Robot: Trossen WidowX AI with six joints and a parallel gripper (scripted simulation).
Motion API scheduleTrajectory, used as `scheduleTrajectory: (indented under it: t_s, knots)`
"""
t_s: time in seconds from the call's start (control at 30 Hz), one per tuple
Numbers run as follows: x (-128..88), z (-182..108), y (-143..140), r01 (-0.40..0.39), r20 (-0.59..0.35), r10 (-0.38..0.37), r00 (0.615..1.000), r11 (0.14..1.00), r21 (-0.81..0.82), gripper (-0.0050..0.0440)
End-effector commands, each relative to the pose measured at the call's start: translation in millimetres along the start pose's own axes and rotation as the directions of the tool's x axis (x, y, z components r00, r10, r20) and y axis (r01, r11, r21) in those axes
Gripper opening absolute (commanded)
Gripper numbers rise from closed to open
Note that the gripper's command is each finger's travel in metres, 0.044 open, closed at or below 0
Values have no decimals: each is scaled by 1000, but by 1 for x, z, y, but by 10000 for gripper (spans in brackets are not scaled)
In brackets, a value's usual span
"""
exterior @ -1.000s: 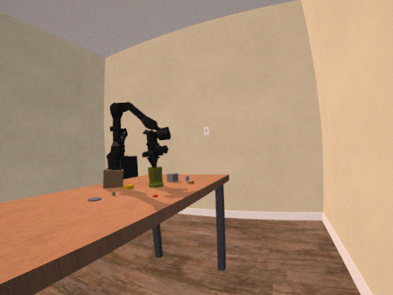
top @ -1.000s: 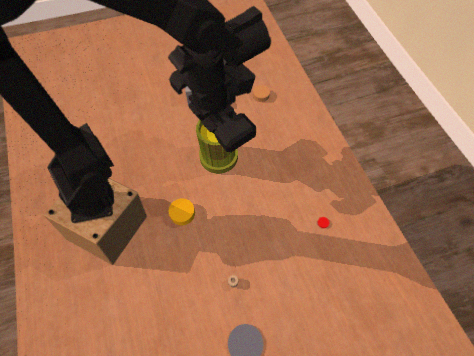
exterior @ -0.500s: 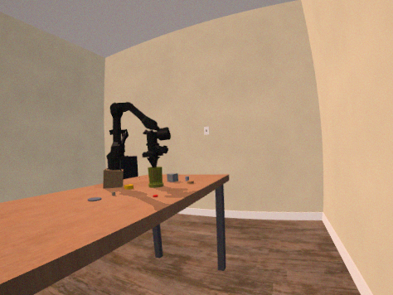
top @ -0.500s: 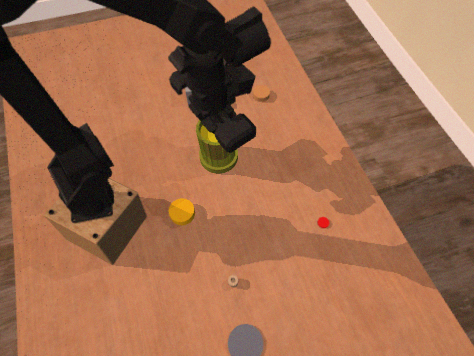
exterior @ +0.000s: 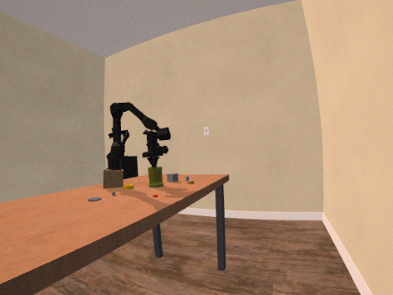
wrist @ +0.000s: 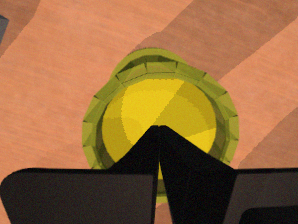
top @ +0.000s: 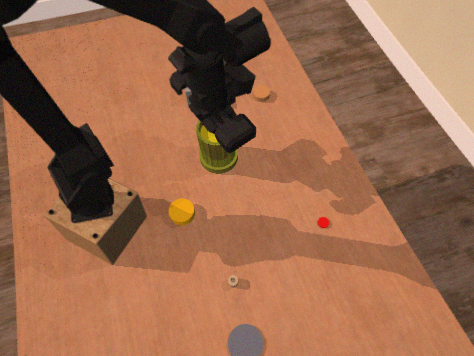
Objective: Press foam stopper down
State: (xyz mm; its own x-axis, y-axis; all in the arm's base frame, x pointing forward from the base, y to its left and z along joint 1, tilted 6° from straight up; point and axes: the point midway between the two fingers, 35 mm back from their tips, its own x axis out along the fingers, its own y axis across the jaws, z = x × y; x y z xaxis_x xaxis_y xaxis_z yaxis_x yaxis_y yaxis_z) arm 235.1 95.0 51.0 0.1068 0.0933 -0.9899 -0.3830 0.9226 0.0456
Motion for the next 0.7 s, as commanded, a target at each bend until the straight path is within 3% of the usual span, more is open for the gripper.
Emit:
scheduleTrajectory:
  t_s: [0.0,0.23,0.33,0.47,0.67]
  knots:
    - [2,-1,0,3,-17,-3,1000,1000,6,0]
    - [-18,4,0,4,-18,-3,1000,1000,6,0]
    - [-40,8,-1,4,-20,-3,1000,1000,6,0]
    - [-86,10,0,4,-18,-4,1000,1000,6,0]
    - [-89,9,0,4,-25,-4,1000,1000,6,0]
